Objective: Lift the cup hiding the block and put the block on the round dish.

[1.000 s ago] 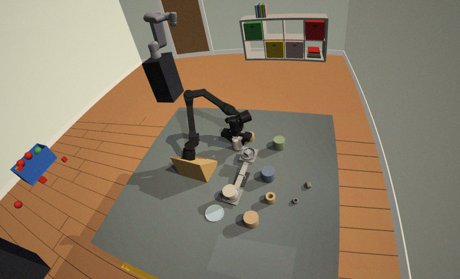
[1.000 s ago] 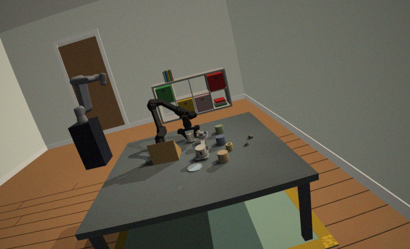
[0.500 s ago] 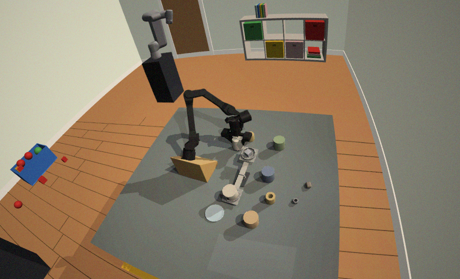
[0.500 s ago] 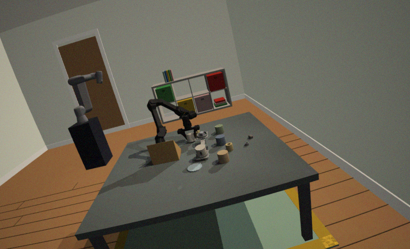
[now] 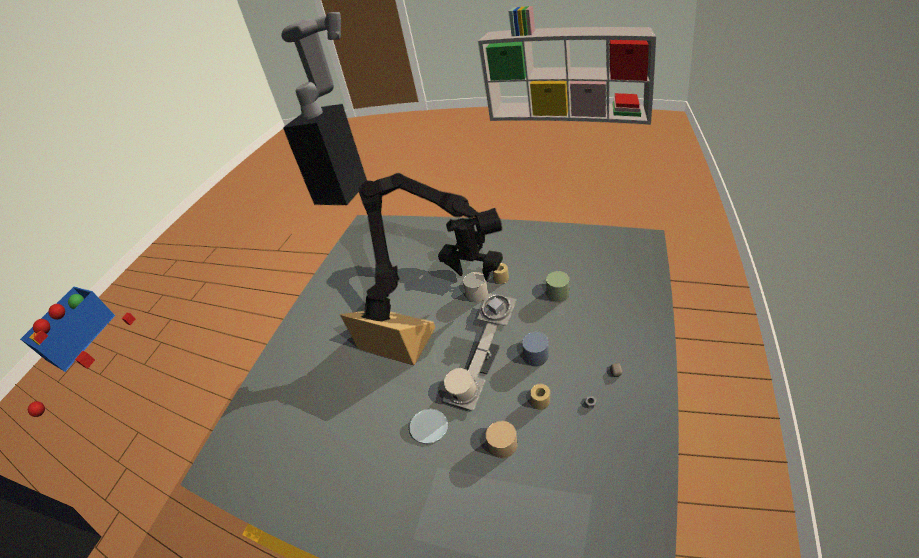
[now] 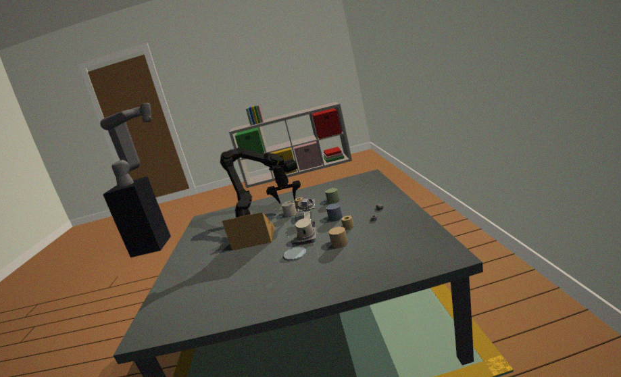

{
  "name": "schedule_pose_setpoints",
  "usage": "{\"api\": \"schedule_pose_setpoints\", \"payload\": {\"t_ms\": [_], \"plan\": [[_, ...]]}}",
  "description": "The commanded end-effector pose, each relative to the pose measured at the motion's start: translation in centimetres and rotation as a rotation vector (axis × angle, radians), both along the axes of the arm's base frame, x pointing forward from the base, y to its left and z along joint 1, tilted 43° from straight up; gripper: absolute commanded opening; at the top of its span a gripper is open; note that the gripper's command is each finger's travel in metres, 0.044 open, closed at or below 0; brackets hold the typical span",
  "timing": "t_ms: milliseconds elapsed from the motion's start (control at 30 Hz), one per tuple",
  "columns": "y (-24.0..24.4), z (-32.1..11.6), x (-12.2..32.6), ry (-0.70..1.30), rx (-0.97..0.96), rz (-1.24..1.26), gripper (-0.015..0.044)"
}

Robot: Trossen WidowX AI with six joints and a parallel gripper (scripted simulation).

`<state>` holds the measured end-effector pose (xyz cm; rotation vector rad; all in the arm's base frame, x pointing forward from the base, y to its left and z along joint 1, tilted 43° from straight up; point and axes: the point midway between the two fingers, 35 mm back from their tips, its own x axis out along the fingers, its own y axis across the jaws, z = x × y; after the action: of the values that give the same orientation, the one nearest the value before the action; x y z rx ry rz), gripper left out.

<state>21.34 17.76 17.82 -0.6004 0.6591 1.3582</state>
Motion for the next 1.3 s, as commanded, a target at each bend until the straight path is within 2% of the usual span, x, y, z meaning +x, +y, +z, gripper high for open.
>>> {"api": "schedule_pose_setpoints", "payload": {"t_ms": [0, 100, 233, 700, 1267], "plan": [[-1.2, 1.2, 1.2, -0.057, 0.005, -0.044, 0.0335], [-2.0, 1.0, 2.2, -0.036, -0.003, -0.072, 0.026], [-3.3, 0.6, 3.6, 0.009, -0.011, -0.107, 0.026], [-12.4, -3.0, 9.8, 0.306, 0.03, -0.324, 0.026], [-11.2, -4.5, 10.0, 0.309, 0.032, -0.326, 0.026]]}}
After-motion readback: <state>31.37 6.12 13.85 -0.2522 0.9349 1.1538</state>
